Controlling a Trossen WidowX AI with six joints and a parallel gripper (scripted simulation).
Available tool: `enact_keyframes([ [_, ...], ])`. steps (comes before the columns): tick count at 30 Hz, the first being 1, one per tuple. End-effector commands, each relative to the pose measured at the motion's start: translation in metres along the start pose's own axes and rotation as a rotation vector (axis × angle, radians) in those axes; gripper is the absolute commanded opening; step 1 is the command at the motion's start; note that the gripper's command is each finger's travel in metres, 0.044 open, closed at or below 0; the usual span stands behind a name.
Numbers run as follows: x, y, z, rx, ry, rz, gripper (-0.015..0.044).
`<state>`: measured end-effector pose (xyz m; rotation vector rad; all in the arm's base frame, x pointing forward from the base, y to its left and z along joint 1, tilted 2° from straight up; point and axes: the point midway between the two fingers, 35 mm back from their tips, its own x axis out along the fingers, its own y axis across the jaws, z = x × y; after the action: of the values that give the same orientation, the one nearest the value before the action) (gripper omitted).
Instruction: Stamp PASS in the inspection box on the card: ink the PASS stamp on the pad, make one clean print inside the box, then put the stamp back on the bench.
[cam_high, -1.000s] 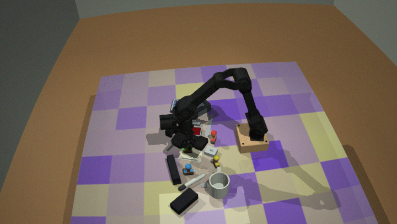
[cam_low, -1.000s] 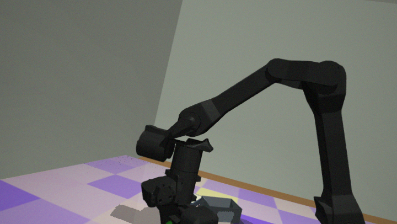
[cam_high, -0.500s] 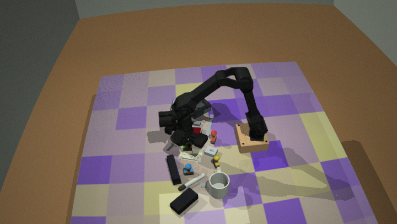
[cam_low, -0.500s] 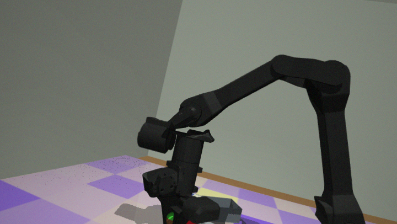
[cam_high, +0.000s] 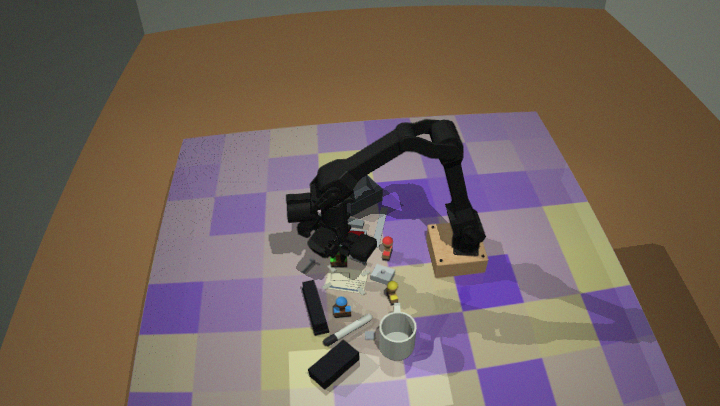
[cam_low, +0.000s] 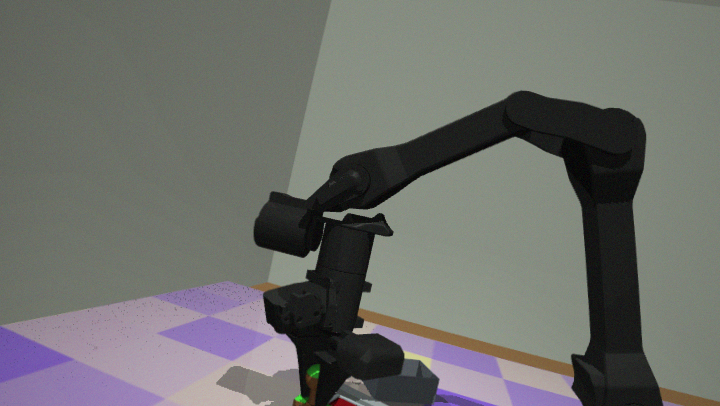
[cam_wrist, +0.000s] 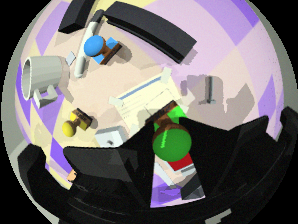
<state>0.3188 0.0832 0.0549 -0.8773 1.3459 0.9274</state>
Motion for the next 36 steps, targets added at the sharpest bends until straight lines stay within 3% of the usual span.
enact_keyframes([
  [1,-0.012,0.0,0.001,-0.003,-0.011,-0.009,0.0],
  [13,-0.021,-0.003,0.0,-0.003,-0.011,-0.009,0.0],
  [36,-0.022,-0.111,-0.052,-0.004,-0.006,-0.018,0.0],
])
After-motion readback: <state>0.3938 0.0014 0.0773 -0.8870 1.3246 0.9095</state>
